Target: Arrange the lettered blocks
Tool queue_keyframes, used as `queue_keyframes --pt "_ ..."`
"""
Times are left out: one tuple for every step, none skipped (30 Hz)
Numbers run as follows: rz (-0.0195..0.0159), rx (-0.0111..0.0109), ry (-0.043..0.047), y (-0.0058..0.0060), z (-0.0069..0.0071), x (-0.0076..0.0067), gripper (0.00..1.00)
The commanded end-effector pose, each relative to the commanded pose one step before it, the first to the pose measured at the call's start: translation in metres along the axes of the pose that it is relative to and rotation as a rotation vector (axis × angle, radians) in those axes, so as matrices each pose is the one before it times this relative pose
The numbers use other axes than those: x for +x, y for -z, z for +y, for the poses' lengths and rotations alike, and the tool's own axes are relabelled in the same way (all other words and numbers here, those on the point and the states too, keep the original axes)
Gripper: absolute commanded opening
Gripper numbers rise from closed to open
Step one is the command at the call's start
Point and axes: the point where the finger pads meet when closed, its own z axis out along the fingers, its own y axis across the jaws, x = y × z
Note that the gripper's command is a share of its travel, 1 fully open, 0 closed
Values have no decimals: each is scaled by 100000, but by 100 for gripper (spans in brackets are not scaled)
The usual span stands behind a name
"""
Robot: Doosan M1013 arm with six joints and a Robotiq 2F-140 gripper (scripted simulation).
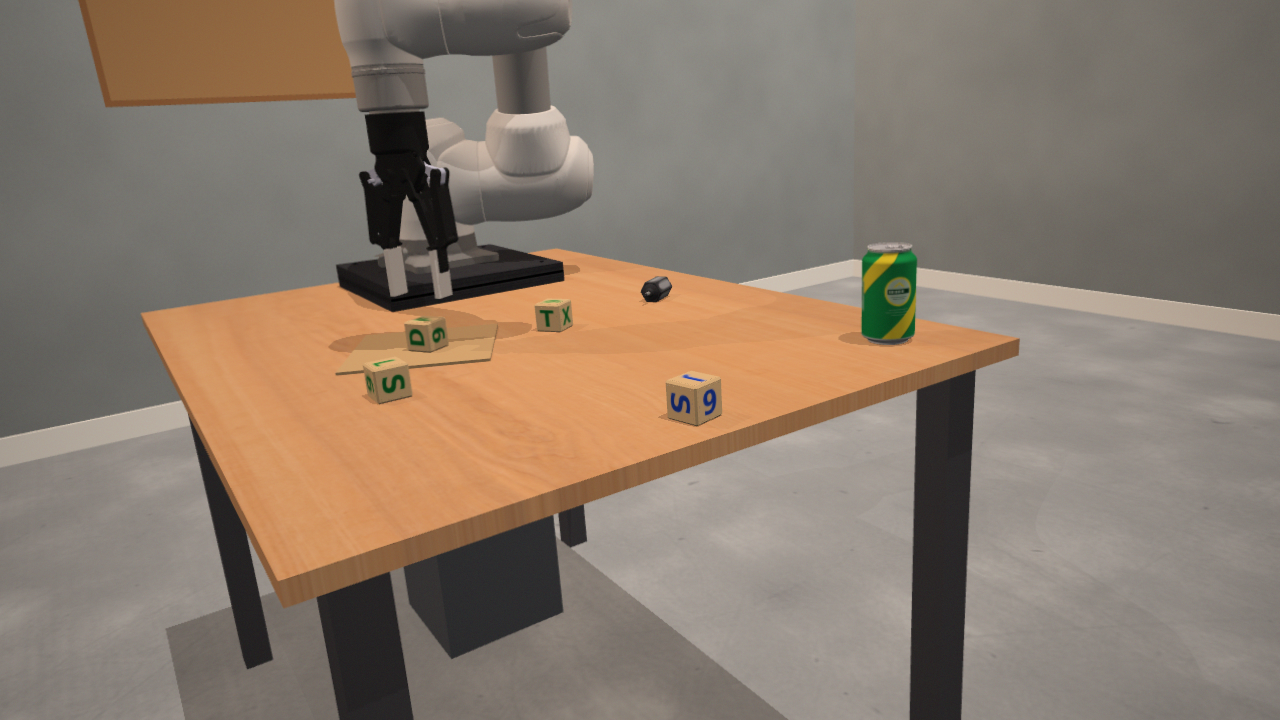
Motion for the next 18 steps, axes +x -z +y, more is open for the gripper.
queue_keyframes --pt "62 83 -12 -279 -26 33 53" --pt "0 0 0 -151 2 1 53" --pt "0 0 0 -148 2 1 53" --pt "0 0 0 -144 2 1 53" --pt "0 0 0 -138 1 1 53" --pt "0 0 0 -132 1 1 53" --pt "0 0 0 -126 2 1 53" --pt "0 0 0 -120 2 1 53" --pt "0 0 0 -112 1 1 53" --pt "0 0 0 -105 1 1 53" --pt "0 0 0 -98 1 1 53" --pt "0 0 0 -91 1 0 53" --pt "0 0 0 -82 1 1 53" --pt "0 0 0 -74 1 1 53" --pt "0 0 0 0 0 0 53" --pt "0 0 0 0 0 0 53" --pt "0 0 0 -66 1 1 53" --pt "0 0 0 -59 1 0 53"
